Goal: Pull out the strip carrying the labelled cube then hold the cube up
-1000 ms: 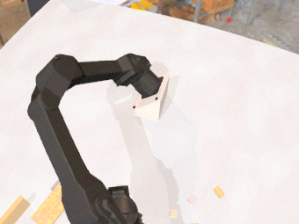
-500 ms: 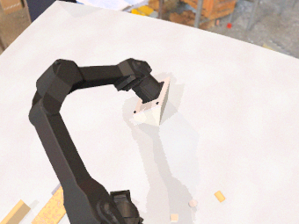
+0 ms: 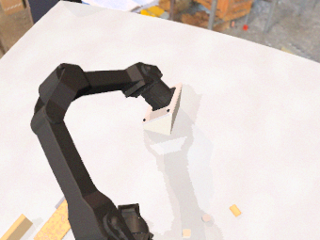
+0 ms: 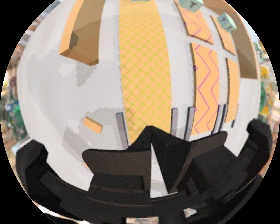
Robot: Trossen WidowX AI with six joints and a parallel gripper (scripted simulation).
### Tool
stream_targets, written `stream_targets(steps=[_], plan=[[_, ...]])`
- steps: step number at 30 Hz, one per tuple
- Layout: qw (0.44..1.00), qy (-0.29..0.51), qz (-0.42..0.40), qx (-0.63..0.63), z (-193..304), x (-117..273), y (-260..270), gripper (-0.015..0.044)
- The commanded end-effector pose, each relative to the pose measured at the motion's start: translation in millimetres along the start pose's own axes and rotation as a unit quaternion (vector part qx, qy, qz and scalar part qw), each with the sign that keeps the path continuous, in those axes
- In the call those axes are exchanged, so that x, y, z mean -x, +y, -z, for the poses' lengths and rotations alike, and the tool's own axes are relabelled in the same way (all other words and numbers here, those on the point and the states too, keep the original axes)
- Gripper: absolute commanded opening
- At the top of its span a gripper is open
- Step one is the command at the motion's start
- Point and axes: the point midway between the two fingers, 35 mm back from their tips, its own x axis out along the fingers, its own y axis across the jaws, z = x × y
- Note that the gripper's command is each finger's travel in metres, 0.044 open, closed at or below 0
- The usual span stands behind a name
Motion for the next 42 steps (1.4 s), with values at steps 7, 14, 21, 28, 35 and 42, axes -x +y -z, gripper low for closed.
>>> stream_targets(steps=[7,14,21,28,35,42], plan=[[1.000,-0.002,0.002,0.001,-1.1,-1.7,-0.4,0.0000],[1.000,-0.002,0.002,0.001,-1.4,-2.4,-0.3,0.0000],[1.000,-0.002,0.002,0.001,-1.7,-3.1,0.0,0.0000],[1.000,-0.002,0.002,0.001,-2.3,-3.8,0.4,0.0000],[1.000,-0.002,0.002,0.001,-3.2,-4.5,1.0,0.0000],[1.000,-0.002,0.002,0.001,-4.3,-5.2,1.7,0.0000]])
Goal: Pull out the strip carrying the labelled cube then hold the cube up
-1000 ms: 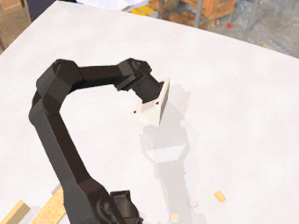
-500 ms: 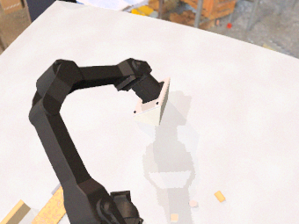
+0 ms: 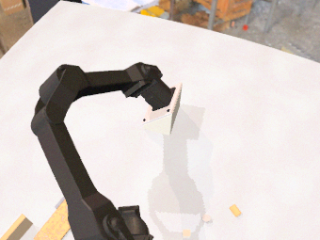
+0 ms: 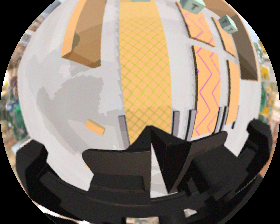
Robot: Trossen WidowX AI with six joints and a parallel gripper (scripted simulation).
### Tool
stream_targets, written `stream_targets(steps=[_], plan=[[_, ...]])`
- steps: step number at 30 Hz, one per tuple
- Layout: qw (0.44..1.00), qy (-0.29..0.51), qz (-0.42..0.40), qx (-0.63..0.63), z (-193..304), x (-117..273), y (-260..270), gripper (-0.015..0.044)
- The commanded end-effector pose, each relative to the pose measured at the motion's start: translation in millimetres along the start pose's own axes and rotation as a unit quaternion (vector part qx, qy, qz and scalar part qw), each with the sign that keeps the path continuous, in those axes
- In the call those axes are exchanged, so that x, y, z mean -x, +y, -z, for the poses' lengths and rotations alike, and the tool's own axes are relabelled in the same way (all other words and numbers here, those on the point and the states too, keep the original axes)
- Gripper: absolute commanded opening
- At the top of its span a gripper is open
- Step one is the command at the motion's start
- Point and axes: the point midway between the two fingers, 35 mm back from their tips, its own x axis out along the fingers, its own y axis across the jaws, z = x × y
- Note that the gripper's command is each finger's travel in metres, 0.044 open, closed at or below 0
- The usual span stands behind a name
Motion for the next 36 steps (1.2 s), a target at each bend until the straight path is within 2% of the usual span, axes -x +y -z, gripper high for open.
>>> stream_targets(steps=[1,36], plan=[[1.000,0.001,0.004,0.000,-1,-4,-1,0.0000],[1.000,0.002,0.004,0.001,49,-6,1,0.0000]])
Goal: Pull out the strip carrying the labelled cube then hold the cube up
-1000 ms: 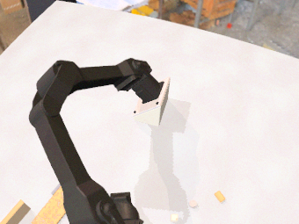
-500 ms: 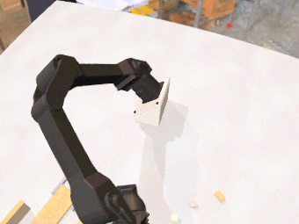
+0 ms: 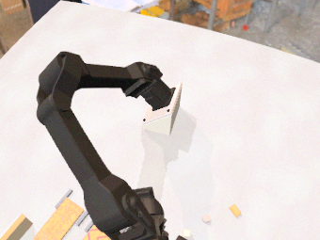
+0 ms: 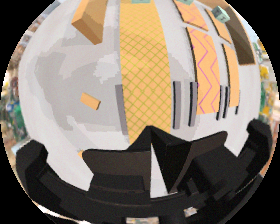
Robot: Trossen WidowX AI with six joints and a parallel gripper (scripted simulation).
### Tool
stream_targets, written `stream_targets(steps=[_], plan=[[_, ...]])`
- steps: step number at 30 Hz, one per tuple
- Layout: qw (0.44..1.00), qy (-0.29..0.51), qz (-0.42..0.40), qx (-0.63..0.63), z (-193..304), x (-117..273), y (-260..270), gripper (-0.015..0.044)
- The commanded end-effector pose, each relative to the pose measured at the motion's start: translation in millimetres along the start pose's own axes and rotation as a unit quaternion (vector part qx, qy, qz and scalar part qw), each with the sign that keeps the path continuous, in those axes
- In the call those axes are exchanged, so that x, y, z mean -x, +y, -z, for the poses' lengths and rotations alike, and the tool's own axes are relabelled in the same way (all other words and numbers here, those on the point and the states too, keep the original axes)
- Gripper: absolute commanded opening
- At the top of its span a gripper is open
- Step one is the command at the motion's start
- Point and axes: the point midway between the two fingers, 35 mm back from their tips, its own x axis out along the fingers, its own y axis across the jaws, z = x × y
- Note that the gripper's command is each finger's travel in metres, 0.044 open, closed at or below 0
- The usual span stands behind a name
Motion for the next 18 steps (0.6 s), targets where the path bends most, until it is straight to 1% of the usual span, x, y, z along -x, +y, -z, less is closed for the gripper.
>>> stream_targets(steps=[1,18], plan=[[1.000,0.010,0.002,0.002,12,-6,-1,0.0000],[1.000,0.011,0.002,0.002,38,-6,-1,0.0000]])
